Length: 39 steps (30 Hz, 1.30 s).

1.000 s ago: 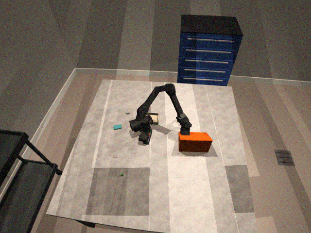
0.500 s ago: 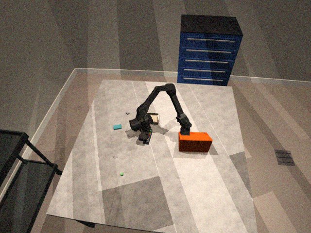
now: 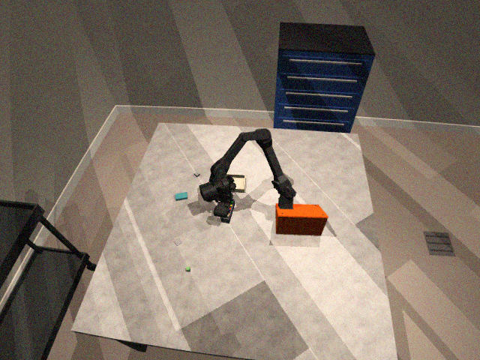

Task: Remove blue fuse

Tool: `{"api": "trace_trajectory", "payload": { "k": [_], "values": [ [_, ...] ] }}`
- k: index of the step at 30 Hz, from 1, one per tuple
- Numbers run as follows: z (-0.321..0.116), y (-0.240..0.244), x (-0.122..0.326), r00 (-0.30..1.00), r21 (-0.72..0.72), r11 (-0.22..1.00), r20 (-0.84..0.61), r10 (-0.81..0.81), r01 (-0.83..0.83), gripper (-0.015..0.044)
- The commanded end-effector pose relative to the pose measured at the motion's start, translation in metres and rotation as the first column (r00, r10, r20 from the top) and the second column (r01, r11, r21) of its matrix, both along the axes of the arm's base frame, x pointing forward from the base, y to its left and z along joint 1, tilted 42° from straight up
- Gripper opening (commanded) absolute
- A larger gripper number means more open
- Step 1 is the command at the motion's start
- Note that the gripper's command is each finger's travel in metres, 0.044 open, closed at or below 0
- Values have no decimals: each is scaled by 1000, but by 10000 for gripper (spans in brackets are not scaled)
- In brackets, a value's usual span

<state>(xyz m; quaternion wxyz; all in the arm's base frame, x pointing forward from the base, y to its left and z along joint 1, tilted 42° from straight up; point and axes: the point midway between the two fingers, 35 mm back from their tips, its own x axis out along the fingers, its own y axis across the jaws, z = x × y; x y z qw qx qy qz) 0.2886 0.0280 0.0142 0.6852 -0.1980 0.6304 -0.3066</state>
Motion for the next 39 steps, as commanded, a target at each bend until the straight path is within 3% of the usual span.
{"api": "trace_trajectory", "payload": {
  "k": [1, 29, 39],
  "values": [
    [2, 2, 0, 1000, 4, 1000, 3, -5, 5, 0],
    [22, 21, -1, 1000, 4, 1000, 2, -4, 4, 0],
    [63, -23, 10, 1000, 22, 1000, 1, 0, 0, 0]
  ]
}}
